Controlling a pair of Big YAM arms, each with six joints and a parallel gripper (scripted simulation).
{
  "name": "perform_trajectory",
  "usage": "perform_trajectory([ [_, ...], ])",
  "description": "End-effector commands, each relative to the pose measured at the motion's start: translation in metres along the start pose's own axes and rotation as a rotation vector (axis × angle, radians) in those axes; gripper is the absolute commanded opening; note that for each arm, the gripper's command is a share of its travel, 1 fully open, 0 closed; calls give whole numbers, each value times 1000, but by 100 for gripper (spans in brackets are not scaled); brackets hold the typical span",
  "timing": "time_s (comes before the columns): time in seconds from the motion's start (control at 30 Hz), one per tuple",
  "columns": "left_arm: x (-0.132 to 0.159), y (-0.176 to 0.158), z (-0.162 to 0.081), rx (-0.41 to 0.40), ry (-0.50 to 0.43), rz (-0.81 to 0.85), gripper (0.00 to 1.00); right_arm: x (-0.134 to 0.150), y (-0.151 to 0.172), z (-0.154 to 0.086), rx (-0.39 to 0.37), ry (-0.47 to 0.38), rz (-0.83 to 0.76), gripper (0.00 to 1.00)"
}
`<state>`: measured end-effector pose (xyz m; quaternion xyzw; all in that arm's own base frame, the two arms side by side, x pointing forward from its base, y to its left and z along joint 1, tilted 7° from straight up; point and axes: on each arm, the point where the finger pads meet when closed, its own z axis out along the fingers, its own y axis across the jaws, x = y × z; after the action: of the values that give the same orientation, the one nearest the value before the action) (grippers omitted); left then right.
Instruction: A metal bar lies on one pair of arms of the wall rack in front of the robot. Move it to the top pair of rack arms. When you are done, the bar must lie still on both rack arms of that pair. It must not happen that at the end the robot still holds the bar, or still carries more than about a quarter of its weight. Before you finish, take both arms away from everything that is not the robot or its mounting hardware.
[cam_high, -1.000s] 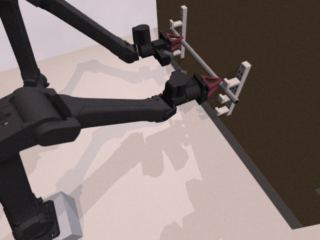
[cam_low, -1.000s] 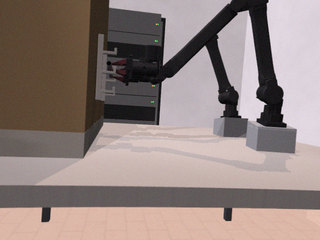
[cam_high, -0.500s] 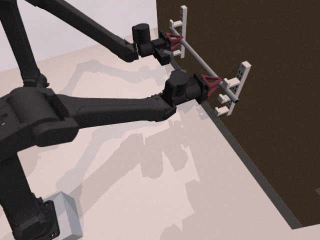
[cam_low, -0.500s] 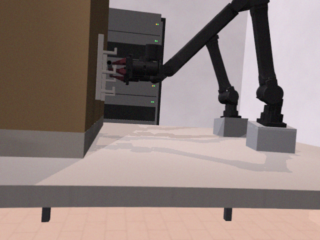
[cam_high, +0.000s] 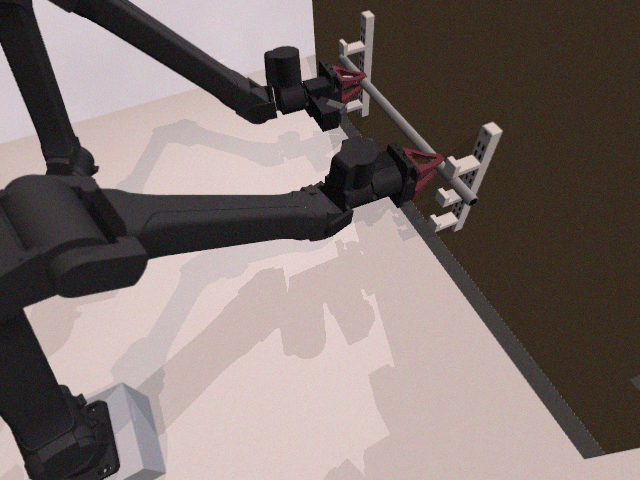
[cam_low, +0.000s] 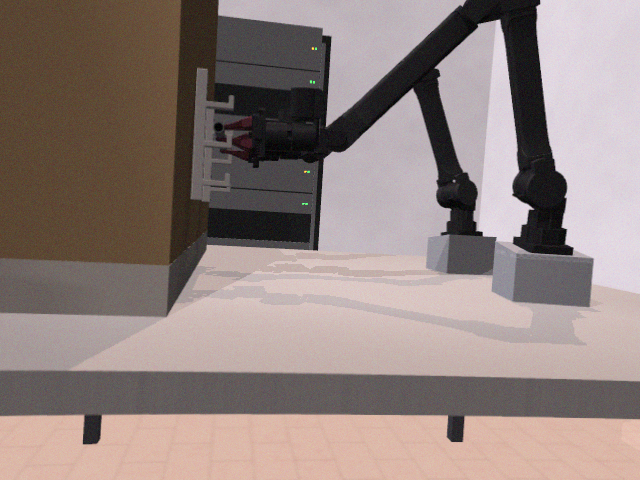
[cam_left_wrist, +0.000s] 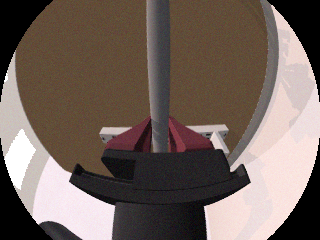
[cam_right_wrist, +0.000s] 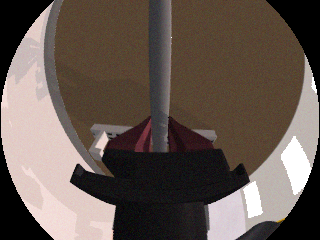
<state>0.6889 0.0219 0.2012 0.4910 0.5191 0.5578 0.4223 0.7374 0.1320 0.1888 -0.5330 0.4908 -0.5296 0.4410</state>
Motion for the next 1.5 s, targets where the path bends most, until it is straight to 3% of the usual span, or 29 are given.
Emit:
perform_trajectory([
  [0.0,5,51,12,-78,16,-2,0,8,-87,12,127,22,43,0],
  [0.47,6,56,16,-78,16,-2,0,9,-101,17,127,22,43,0],
  [0.8,6,56,17,-78,16,-2,0,4,-57,14,127,22,43,0],
  [1.47,7,54,16,-78,16,-2,0,3,-53,12,127,22,43,0],
])
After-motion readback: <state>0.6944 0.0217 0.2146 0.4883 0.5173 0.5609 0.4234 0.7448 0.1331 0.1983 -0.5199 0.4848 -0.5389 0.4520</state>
